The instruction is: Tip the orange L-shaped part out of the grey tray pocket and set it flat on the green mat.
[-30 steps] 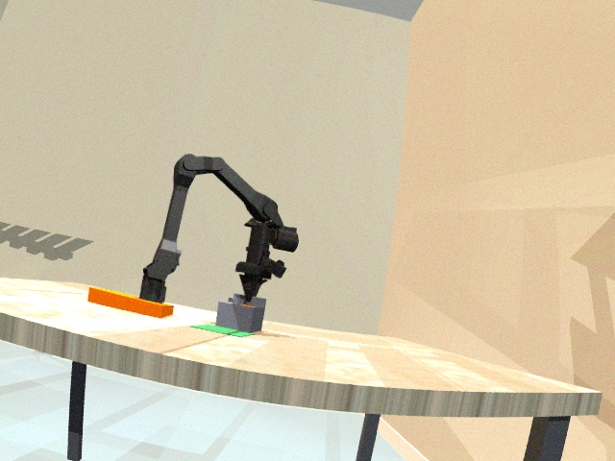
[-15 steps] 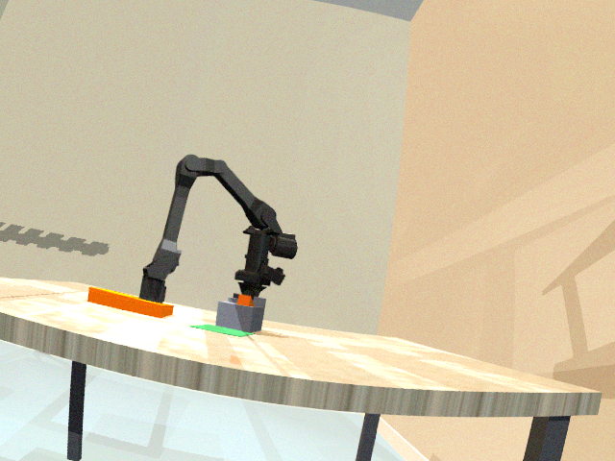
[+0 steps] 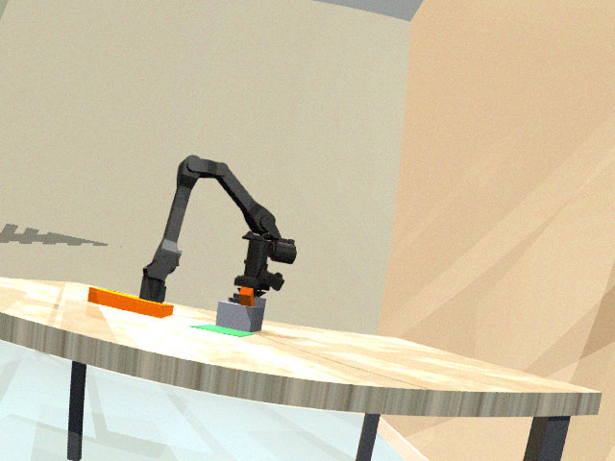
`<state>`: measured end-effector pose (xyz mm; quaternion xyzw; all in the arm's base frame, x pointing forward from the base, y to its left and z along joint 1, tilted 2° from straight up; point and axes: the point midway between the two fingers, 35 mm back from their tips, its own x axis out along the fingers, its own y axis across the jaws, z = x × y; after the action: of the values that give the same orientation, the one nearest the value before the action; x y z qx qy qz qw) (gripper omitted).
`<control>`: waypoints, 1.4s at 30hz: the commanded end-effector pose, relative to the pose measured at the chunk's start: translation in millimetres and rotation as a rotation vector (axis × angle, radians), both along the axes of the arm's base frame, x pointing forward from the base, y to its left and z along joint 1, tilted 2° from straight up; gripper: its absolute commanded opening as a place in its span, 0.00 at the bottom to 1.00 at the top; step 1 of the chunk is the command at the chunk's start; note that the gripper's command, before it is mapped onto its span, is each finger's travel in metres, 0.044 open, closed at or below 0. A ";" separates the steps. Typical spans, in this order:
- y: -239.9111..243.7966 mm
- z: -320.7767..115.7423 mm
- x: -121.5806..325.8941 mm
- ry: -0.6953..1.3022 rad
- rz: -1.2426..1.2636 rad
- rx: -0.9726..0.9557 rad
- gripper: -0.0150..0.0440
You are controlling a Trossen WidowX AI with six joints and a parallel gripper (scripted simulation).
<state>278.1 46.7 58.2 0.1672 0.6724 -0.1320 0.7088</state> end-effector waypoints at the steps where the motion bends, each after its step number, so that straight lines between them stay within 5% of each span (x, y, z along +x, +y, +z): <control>1: -0.8 -1.6 -1.1 0.005 -0.003 -0.004 0.56; 18: 9.5 15.1 3.5 0.004 -0.003 -0.003 0.56; 27: -4.1 105.9 -6.3 0.005 -0.003 -0.004 0.56; 42: -2.8 105.0 -3.8 -0.009 -0.009 0.000 0.56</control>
<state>273.6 43.8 162.7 0.1702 0.6701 -0.1345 0.7099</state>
